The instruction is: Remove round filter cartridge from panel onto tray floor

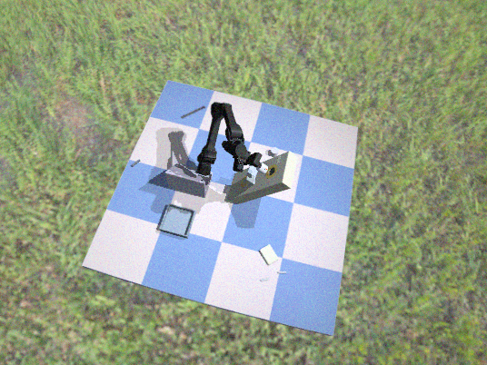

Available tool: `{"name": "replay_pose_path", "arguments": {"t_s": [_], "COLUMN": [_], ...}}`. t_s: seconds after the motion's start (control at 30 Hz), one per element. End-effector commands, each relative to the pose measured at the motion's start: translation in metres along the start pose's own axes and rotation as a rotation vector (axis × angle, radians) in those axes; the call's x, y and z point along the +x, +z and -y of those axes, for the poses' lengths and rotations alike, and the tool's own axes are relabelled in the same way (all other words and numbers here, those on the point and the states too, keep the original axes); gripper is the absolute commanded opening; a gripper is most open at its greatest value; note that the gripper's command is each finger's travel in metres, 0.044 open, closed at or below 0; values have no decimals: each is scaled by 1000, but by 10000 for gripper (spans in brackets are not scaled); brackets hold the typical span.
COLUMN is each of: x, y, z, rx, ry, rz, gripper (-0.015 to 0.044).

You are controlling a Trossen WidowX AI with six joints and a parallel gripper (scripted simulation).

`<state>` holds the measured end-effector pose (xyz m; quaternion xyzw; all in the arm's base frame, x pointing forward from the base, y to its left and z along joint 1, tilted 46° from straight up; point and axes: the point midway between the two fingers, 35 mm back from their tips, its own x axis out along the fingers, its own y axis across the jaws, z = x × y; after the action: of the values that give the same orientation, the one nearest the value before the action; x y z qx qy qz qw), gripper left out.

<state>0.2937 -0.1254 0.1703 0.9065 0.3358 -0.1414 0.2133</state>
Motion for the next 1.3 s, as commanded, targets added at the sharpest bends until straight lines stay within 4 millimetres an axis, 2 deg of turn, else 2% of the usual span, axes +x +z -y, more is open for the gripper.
{"name": "replay_pose_path", "arguments": {"t_s": [0.0,0.5,0.53,0.63,0.9,1.0,1.07,1.27], "x": [0,7,7,7,7,7,6,-2], "y": [3,19,18,18,18,19,16,-6], "z": [10,54,48,48,48,54,47,-11], "rx": [-10,-10,3,3,3,-10,-10,-11], "ry": [7,7,-1,-1,-1,7,7,7], "rz": [-5,-5,0,0,0,-5,-5,-5], "gripper": [0,0,26,92,92,92,92,92]}}
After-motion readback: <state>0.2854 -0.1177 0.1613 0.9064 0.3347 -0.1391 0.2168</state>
